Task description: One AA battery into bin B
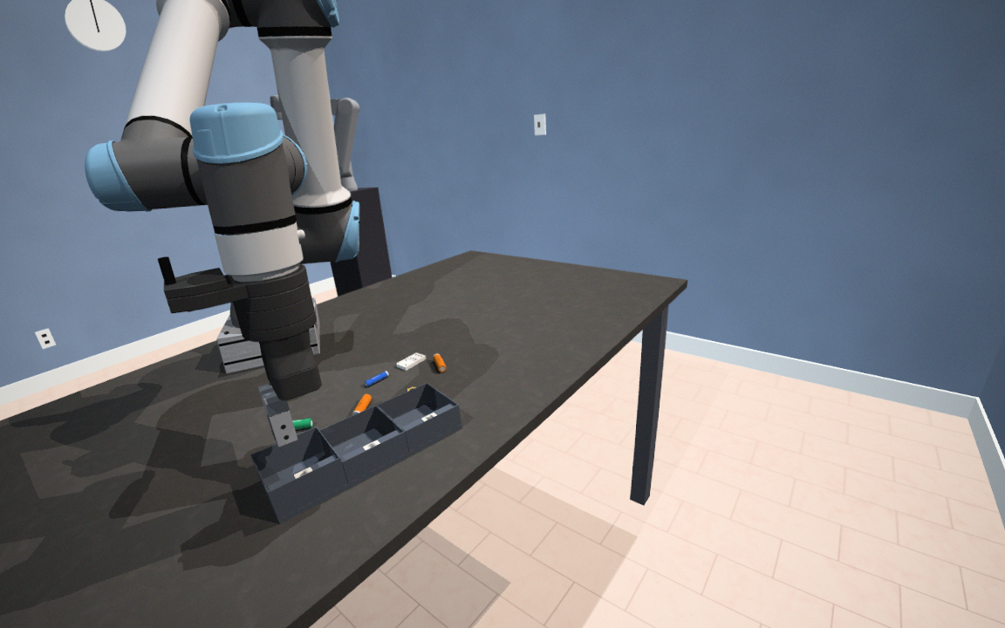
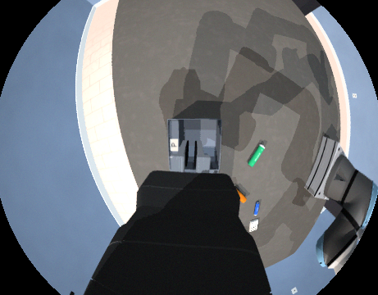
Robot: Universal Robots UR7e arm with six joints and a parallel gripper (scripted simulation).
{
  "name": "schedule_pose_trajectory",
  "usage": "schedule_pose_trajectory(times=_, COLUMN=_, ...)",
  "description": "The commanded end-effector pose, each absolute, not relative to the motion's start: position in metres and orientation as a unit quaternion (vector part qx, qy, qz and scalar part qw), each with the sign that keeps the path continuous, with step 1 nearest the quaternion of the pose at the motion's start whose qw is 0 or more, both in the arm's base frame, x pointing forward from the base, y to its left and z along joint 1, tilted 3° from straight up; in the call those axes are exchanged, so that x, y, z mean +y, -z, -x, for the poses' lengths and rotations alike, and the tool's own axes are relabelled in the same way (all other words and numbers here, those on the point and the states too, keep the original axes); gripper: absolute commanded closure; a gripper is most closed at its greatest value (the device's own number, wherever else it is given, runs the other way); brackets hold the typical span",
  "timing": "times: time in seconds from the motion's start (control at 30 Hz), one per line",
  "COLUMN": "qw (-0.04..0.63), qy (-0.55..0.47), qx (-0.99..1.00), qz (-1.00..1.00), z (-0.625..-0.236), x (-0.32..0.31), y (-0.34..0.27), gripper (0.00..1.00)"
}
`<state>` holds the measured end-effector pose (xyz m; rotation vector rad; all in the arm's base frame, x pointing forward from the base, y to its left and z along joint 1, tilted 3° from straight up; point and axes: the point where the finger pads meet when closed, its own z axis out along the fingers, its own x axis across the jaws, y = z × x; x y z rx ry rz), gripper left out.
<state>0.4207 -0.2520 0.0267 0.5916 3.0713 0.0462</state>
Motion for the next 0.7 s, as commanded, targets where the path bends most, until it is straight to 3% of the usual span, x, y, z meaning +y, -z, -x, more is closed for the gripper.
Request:
schedule_pose_trajectory(times=0.0, qw=0.010, qy=-0.015, qx=0.994, qz=-0.112, z=-0.4209, x=-0.2526, y=-0.0273, gripper=0.69)
schedule_pose_trajectory(times=0.67, qw=0.013, qy=-0.008, qx=0.983, qz=0.181, z=-0.4208, x=-0.2526, y=-0.0273, gripper=0.69)
